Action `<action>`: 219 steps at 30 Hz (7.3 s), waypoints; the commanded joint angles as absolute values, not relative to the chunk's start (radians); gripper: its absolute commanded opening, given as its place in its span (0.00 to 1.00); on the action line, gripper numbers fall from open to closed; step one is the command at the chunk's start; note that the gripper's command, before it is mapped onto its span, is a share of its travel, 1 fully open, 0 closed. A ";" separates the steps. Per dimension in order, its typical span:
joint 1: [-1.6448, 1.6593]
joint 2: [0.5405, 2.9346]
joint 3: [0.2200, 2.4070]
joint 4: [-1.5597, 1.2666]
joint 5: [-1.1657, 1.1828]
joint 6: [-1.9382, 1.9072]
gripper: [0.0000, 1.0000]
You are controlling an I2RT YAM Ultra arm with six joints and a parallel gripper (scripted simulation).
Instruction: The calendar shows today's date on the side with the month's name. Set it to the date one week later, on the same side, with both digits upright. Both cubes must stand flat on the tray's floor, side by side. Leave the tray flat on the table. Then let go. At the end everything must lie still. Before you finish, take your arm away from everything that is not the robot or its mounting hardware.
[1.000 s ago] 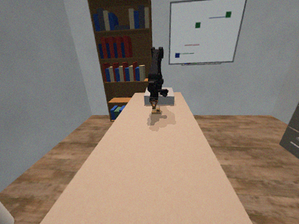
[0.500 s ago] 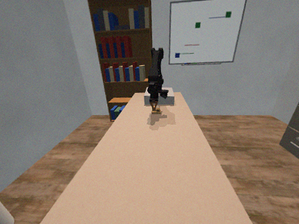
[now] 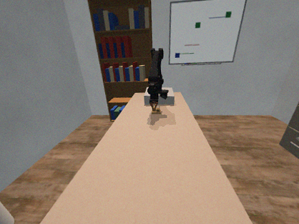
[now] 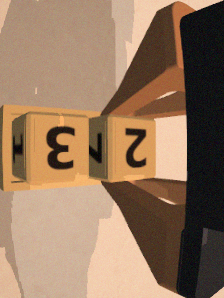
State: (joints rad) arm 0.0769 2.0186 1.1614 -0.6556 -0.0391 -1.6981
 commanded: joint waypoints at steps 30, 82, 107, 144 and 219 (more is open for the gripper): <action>0.078 2.012 1.164 -0.655 -0.042 -1.697 0.26; 0.079 2.027 1.157 -0.633 -0.042 -1.695 0.26; 0.080 2.037 1.153 -0.619 -0.042 -1.695 0.26; 0.080 2.037 1.153 -0.619 -0.042 -1.695 0.26; 0.075 1.946 1.204 -0.760 -0.042 -1.699 0.45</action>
